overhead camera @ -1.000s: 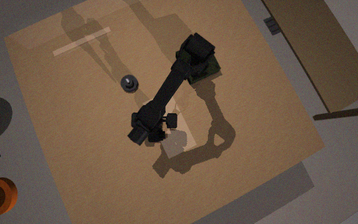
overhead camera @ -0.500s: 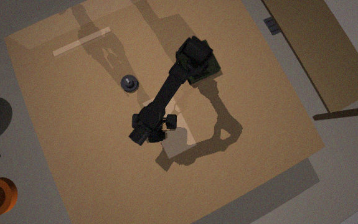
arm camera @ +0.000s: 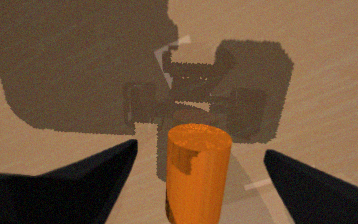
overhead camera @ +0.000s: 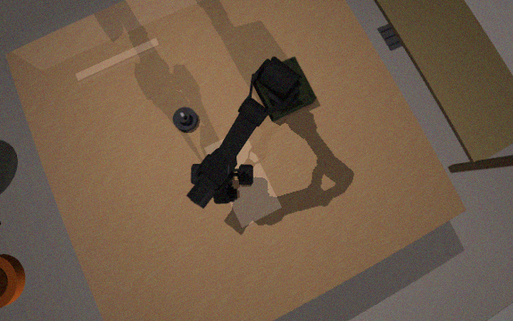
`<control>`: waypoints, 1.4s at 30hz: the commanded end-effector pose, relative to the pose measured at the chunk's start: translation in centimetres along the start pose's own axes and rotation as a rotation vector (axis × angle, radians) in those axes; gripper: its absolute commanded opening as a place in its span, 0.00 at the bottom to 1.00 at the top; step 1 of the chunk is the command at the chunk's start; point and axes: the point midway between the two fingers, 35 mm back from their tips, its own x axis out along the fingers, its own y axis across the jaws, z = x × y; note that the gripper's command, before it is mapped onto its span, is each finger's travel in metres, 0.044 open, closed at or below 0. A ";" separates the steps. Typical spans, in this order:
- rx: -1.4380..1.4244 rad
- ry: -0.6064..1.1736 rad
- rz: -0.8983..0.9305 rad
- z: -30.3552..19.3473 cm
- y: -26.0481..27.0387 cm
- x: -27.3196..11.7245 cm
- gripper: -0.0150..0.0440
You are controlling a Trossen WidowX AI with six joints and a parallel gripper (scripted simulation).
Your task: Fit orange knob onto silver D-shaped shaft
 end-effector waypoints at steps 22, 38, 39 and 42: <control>0.004 0.006 0.011 -0.1 0.2 0.5 0.59; 0.002 -0.116 0.007 -0.8 0.1 -0.1 0.56; 0.002 -0.129 0.007 -0.8 0.1 -0.1 0.56; 0.002 -0.169 0.006 -1.0 0.1 -0.2 0.56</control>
